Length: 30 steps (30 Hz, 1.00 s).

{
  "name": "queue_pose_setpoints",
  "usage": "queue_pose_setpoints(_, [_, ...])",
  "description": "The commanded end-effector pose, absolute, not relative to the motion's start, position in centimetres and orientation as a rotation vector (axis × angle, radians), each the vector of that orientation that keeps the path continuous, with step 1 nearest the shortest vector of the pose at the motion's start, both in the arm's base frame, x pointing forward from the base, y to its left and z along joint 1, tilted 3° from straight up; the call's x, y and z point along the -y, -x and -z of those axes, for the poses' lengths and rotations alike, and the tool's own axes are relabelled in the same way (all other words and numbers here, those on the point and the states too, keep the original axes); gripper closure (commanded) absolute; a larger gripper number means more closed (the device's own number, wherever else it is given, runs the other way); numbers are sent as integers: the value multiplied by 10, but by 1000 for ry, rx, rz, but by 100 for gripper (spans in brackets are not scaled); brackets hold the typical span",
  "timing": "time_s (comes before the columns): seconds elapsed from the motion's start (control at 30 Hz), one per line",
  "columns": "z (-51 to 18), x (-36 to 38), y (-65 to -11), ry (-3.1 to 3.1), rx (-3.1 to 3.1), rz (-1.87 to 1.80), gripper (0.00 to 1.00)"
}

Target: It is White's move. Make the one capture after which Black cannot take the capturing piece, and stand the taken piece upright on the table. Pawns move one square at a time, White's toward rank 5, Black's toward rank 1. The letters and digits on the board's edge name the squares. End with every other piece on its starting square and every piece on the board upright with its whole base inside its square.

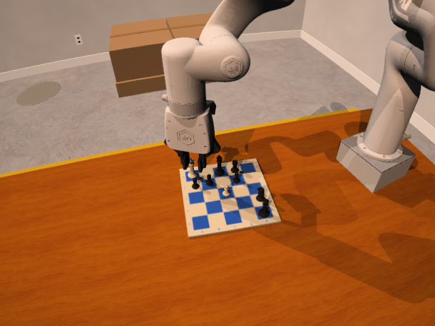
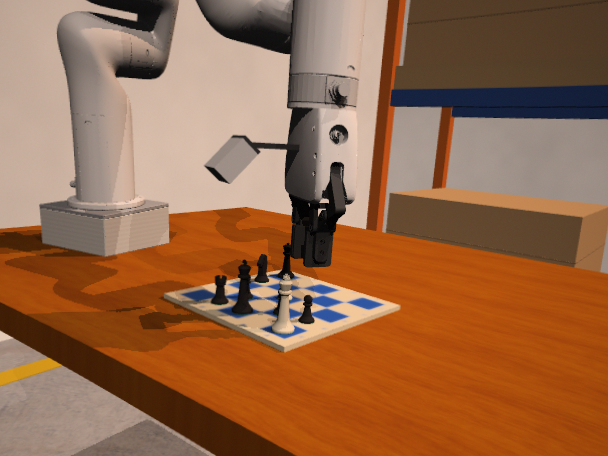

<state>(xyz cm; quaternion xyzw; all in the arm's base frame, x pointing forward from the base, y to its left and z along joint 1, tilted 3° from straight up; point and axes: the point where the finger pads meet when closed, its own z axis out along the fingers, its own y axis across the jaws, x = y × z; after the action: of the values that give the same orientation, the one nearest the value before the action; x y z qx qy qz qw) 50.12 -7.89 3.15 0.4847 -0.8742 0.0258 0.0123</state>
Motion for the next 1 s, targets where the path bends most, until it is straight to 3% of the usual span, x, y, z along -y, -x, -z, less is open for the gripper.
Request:
queue_pose_setpoints(0.0, [-27, 80, -503, -1513, 2728, -85, 66])
queue_pose_setpoints(0.97, [0, 82, -503, -1513, 2728, -85, 66])
